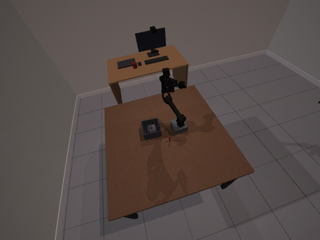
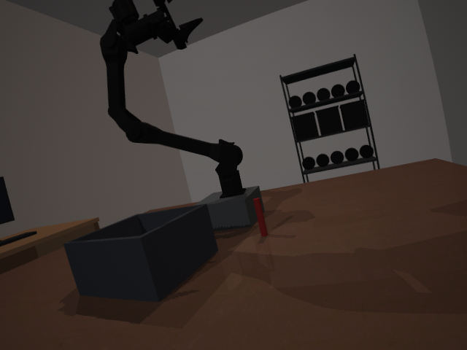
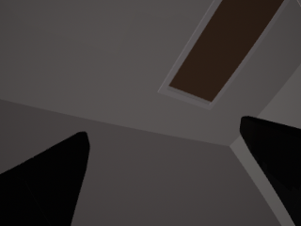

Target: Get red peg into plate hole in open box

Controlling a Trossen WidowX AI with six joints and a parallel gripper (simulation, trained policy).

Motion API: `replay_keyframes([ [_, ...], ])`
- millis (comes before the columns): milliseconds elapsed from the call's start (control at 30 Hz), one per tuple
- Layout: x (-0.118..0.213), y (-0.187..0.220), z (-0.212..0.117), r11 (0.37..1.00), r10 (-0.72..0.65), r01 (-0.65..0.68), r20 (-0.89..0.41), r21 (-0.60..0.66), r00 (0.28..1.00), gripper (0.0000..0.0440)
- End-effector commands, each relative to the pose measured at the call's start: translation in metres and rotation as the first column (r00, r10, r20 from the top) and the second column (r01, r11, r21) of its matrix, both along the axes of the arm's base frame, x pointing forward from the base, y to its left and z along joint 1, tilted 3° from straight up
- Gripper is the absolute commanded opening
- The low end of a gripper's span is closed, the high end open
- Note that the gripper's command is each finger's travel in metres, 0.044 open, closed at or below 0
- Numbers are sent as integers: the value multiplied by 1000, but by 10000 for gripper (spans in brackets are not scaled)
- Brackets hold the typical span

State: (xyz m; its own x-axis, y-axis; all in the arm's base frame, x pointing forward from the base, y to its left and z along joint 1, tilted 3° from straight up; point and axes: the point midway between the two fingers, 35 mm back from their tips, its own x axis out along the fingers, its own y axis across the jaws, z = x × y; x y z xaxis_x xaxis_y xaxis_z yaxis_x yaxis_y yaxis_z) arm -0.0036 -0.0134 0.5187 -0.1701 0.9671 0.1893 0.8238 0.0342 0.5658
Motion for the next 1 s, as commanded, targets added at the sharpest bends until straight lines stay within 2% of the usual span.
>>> replay_keyframes([
  [0,0,31,-9,990,-103,109,71,-87,992,440],
  [200,7,70,-24,947,-222,255,176,-194,959,440],
  [433,26,111,-49,856,-313,406,305,-320,900,440],
  [700,59,148,-86,706,-356,540,430,-458,830,440],
  [967,96,168,-136,527,-300,606,537,-596,788,440],
])
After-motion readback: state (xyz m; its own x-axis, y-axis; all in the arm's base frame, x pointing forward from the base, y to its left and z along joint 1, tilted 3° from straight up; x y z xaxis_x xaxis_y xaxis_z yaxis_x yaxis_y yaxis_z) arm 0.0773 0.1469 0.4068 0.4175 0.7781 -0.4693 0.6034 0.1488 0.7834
